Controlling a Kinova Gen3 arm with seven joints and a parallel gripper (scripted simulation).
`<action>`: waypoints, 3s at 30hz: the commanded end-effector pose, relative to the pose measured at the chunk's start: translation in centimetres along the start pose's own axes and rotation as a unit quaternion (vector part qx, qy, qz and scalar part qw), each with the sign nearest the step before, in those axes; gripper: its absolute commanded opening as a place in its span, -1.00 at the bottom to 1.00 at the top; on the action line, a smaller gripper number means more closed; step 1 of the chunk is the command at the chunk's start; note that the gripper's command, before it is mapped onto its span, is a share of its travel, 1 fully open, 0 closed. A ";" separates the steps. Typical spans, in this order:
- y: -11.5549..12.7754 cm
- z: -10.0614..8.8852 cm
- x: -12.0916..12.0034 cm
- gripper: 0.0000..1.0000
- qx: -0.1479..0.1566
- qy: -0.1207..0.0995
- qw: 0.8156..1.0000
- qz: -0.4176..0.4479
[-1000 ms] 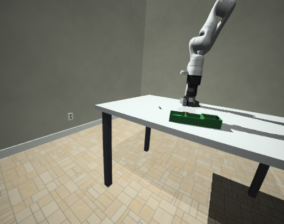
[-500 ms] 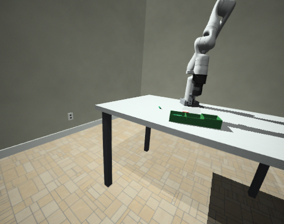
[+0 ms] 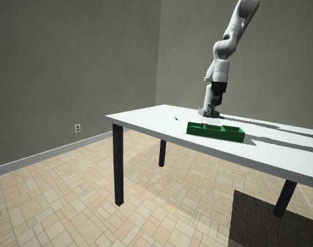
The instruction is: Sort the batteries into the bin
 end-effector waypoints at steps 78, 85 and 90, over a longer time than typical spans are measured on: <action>-0.3 7.4 0.0 0.21 0.000 -0.001 1.000 0.001; -0.2 7.4 -0.1 0.21 0.000 -0.001 1.000 0.001; -0.2 7.4 -0.1 -0.39 0.000 -0.001 1.000 0.001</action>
Point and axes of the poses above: the point where the finger pads meet when closed, its own z axis out along the fingers, its own x axis across the jaws, y = z × x, the point moved 5 cm from there along -z, back along the fingers, and after that the axes turned 11 degrees about z, right-handed, at the moved point
